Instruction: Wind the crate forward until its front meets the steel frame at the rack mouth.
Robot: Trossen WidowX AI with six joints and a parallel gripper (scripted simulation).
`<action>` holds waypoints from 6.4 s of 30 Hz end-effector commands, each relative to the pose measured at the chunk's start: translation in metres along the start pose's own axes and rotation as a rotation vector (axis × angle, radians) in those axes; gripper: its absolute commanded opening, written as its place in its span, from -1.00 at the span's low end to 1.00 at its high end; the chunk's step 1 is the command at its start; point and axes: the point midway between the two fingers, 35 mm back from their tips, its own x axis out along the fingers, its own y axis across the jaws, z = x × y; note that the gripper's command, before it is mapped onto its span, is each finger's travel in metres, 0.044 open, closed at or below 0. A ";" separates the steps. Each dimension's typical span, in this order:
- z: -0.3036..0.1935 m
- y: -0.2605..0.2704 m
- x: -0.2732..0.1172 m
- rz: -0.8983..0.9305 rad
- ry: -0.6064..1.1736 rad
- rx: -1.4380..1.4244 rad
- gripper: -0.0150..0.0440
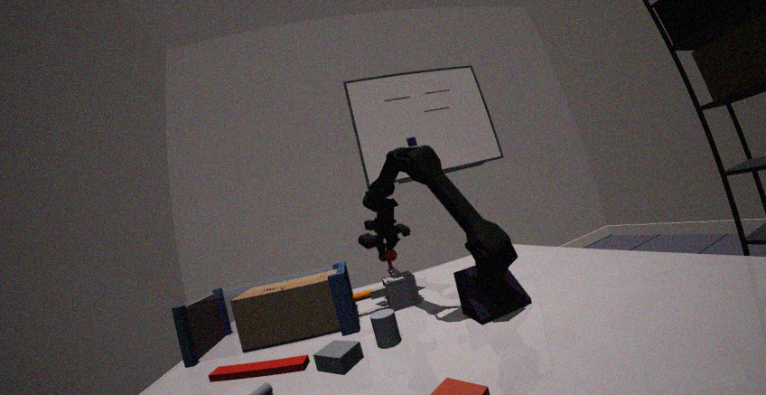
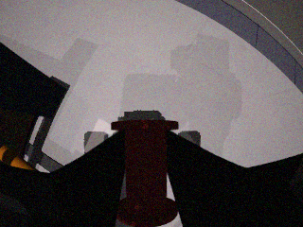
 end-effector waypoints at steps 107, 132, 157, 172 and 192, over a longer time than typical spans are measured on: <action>-0.007 0.085 0.007 0.057 0.020 -0.048 -0.49; -0.021 0.110 0.000 0.058 0.022 -0.048 -0.49; -0.015 0.113 -0.013 0.036 -0.035 -0.050 0.31; -0.002 0.113 -0.035 0.033 -0.037 -0.050 1.00; -0.001 0.097 -0.112 0.030 -0.026 -0.045 1.00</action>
